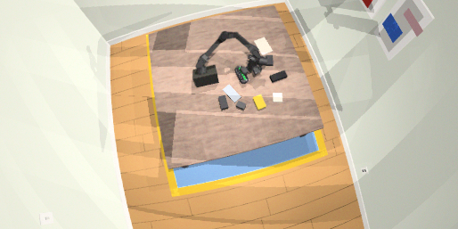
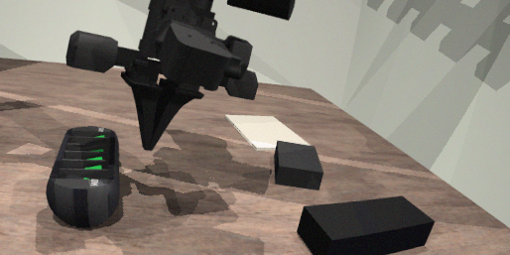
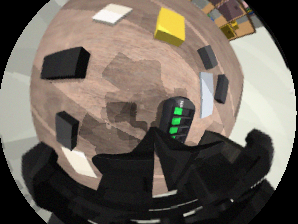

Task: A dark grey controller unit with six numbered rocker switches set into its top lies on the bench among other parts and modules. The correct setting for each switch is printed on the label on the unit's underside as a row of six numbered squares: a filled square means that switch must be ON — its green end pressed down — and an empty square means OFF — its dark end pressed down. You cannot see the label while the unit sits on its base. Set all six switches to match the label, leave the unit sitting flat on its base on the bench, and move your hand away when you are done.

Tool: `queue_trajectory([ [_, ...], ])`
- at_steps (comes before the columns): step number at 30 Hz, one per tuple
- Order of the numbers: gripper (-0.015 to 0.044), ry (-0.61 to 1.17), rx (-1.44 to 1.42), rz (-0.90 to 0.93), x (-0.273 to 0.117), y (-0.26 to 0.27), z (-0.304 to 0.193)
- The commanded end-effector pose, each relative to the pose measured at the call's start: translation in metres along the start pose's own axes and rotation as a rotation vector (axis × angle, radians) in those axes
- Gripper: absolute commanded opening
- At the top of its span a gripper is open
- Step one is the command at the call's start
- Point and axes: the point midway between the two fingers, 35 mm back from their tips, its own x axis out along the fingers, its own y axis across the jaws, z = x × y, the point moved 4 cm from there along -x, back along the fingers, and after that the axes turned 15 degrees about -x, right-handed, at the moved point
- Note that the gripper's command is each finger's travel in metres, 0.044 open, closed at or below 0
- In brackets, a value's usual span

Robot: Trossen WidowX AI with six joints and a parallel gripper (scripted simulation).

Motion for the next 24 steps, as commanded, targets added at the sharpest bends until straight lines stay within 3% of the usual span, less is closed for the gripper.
queue_trajectory([
  [1, 0.0000, -0.008, 0.027, 0.040, 0.001, -0.008, -0.008],
  [24, 0.0000, -0.064, 0.133, 0.290, 0.011, -0.065, -0.076],
])
